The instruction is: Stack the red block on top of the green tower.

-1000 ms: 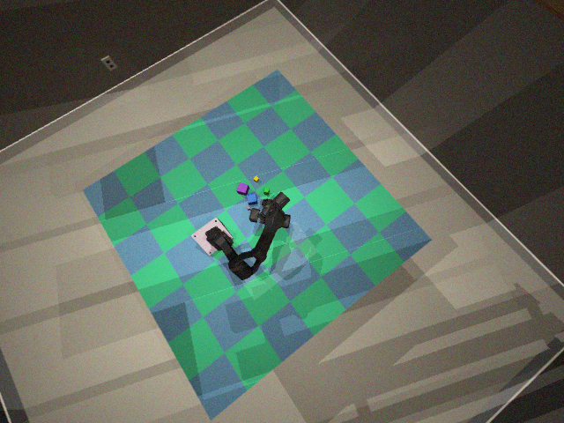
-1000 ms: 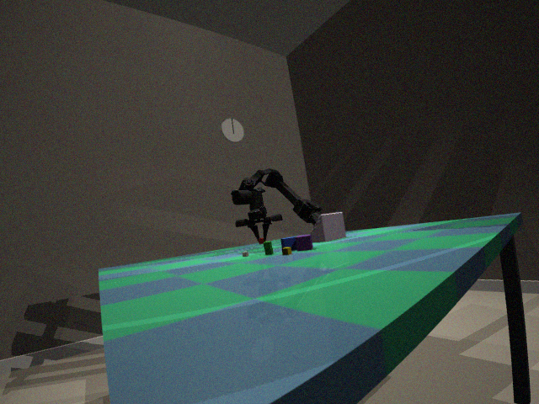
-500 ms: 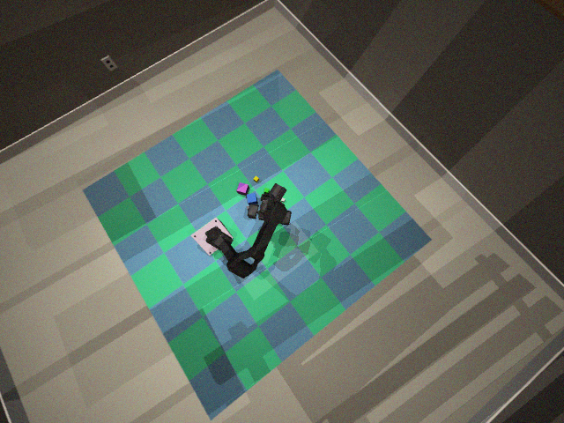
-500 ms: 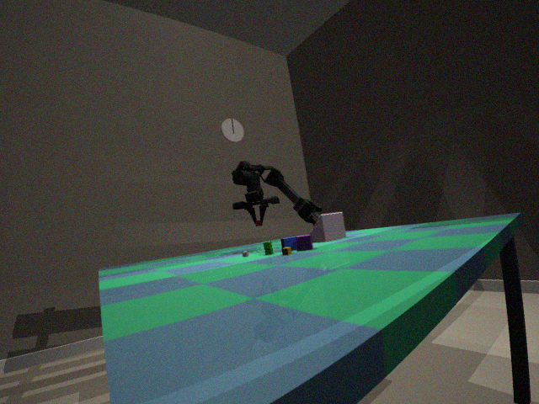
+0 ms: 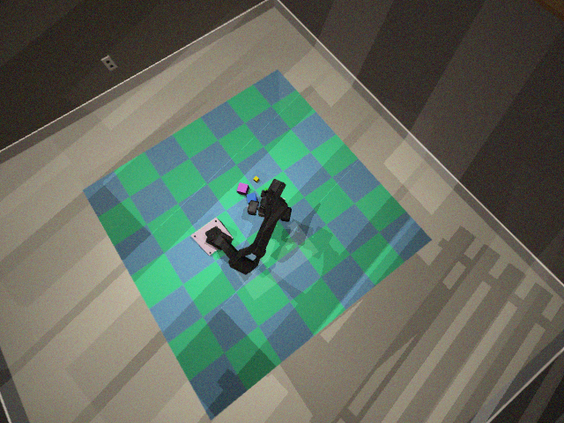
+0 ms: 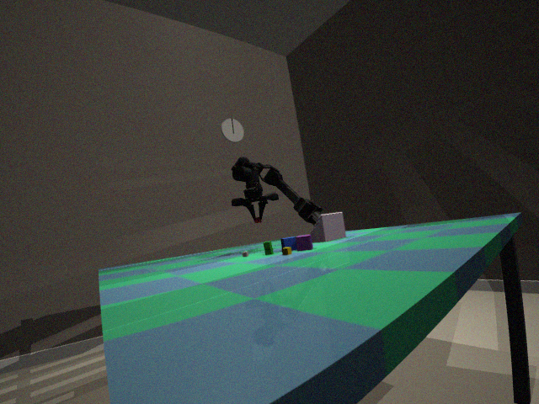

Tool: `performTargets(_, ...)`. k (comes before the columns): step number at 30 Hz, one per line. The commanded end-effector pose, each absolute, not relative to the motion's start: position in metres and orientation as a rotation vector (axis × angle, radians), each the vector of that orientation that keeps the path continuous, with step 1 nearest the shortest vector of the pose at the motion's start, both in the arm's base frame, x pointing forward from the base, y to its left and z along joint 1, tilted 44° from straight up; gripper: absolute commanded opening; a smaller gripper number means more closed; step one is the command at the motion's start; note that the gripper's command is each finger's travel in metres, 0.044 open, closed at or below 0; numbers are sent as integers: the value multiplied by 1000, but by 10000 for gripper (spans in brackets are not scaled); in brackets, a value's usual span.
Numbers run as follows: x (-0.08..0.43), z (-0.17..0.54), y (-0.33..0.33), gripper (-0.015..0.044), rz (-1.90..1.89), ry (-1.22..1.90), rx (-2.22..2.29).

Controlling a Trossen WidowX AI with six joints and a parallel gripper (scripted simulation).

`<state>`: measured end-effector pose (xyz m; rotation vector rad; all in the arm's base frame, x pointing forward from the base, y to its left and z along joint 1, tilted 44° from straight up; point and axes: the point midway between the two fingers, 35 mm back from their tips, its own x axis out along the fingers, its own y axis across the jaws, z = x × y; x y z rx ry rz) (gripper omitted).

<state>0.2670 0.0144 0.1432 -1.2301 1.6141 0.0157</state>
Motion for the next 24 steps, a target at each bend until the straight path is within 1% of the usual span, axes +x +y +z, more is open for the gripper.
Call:
performTargets(1, 278, 137, 28, 0, 17, 1608, -1220)
performTargets(24, 325, 67, 108, 0, 19, 1604, -1216)
